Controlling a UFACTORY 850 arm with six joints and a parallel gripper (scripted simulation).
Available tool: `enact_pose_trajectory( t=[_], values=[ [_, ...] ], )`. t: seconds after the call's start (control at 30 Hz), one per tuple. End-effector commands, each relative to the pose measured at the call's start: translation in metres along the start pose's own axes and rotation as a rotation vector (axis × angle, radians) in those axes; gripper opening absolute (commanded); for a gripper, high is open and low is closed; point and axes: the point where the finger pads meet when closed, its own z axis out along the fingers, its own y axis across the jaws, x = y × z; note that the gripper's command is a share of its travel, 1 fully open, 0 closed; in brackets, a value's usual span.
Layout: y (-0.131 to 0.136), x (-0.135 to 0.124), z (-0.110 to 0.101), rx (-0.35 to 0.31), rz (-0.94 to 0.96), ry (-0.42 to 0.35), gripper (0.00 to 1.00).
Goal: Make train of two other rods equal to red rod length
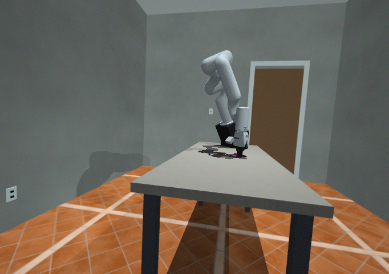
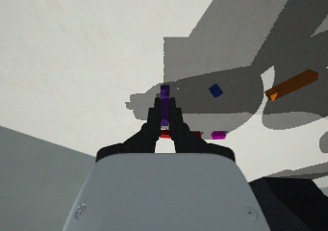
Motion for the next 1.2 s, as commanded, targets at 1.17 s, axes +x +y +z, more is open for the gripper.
enact_pose_trajectory(
  t=[1.17],
  values=[
    [0.026, 0.019, -0.096, 0.002, 0.246, 0.002, 0.04]
  ],
)
